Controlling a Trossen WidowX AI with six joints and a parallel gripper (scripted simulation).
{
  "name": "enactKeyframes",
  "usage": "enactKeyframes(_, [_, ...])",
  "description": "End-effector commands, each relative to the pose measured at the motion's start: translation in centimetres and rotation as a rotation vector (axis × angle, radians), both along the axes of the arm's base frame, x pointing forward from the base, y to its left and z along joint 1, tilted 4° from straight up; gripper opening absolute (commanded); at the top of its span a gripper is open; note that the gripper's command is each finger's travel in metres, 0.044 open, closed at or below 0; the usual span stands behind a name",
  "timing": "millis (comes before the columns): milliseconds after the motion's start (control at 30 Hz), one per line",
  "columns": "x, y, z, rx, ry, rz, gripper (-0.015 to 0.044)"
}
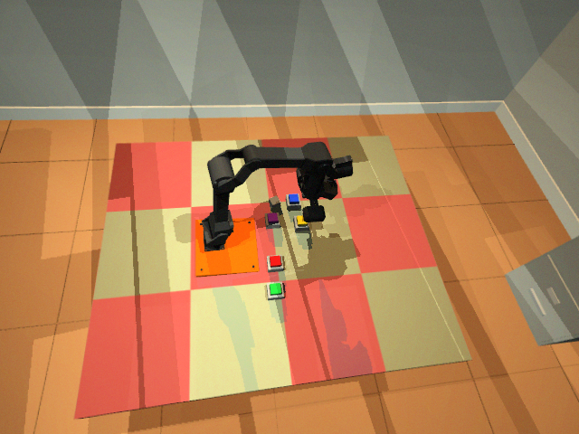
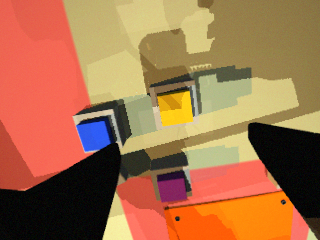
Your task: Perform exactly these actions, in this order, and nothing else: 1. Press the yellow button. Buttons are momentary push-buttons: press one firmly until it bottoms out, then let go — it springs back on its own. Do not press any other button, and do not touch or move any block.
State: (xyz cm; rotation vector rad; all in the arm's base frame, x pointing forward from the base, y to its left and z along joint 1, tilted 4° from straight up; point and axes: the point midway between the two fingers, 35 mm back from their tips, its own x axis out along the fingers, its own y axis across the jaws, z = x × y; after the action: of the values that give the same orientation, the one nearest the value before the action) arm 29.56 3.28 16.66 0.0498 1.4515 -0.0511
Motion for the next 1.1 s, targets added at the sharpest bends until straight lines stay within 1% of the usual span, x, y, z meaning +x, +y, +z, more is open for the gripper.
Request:
enactKeyframes(0, [0.3, 0.0, -3.6, -0.010, 0.018, 0.011, 0.0269])
enactKeyframes(100, [0.3, -0.1, -5.4, -0.010, 0.018, 0.011, 0.0190])
enactKeyframes(300, [0.3, -0.1, -5.4, -0.010, 0.018, 0.011, 0.0032])
enactKeyframes(333, [0.3, -0.1, -5.4, -0.010, 0.018, 0.011, 0.0020])
enactKeyframes(700, [0.3, -0.1, -5.4, -0.010, 0.018, 0.011, 0.0020])
enactKeyframes(1067, [0.5, -0.1, -7.1, -0.010, 0.018, 0.011, 0.0020])
